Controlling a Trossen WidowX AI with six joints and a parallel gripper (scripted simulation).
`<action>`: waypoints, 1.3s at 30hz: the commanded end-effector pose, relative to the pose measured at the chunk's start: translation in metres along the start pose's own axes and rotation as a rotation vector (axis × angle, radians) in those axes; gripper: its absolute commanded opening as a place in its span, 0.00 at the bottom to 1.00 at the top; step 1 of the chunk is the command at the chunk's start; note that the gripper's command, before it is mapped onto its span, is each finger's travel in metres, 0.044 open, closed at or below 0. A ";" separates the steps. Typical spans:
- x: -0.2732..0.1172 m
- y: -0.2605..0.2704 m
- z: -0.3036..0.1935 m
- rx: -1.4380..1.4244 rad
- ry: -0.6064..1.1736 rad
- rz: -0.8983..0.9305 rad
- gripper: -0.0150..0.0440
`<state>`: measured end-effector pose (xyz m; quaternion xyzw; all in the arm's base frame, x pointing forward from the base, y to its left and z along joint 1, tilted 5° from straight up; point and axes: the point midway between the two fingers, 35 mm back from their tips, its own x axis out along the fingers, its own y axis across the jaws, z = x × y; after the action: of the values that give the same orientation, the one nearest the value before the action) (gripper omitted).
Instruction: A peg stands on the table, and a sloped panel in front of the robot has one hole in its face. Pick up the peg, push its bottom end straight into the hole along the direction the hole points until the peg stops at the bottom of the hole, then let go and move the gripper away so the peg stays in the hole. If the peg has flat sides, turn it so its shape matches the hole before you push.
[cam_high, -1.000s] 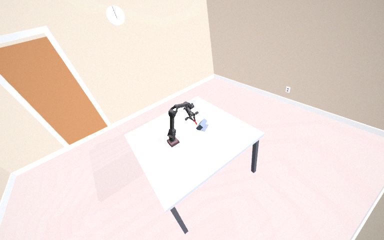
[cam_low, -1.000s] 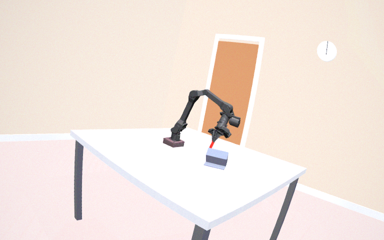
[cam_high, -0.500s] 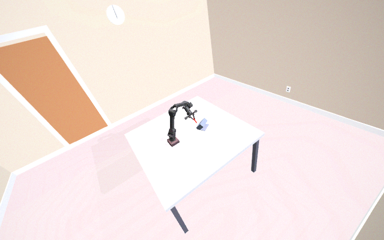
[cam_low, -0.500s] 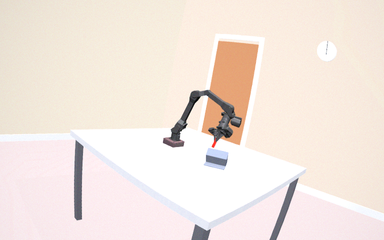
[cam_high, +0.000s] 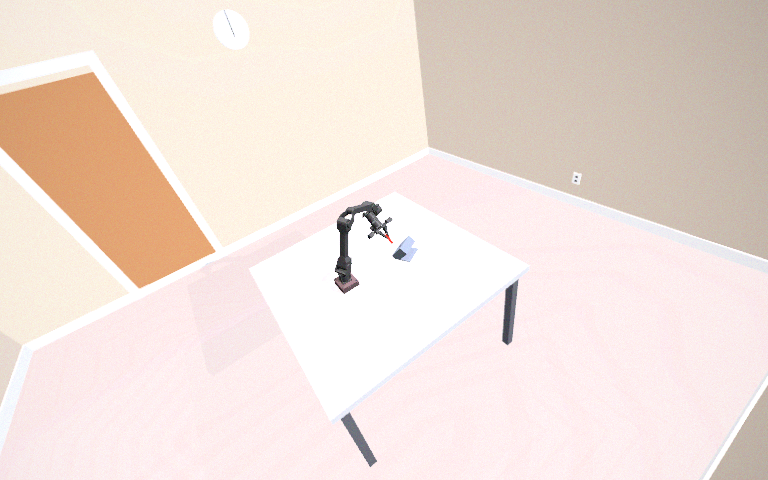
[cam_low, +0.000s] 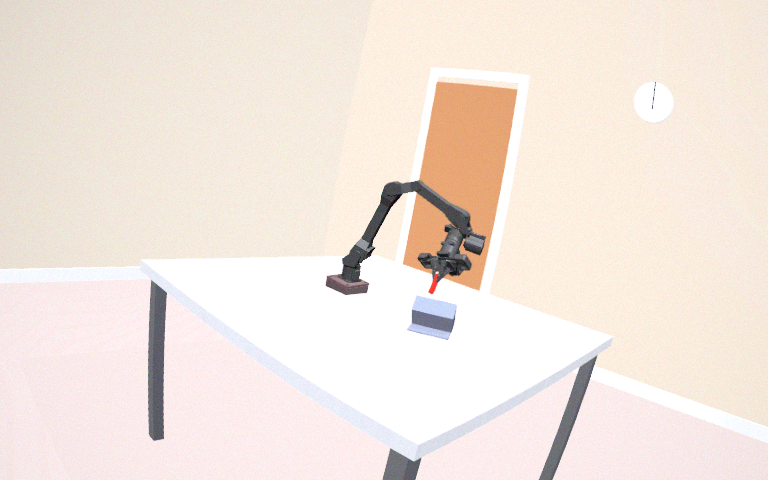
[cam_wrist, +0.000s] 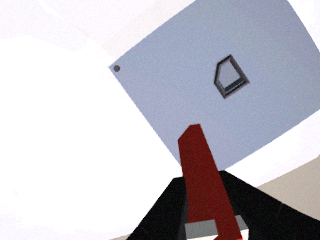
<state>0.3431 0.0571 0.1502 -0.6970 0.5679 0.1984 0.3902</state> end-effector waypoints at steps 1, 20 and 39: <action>-0.004 -0.001 0.004 -0.071 0.017 -0.022 0.25; -0.024 -0.004 0.022 -0.336 0.072 -0.106 0.25; -0.005 -0.011 0.026 -0.422 0.093 -0.135 0.25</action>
<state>0.3530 0.0847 0.1445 -0.8033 0.4865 0.2541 0.2313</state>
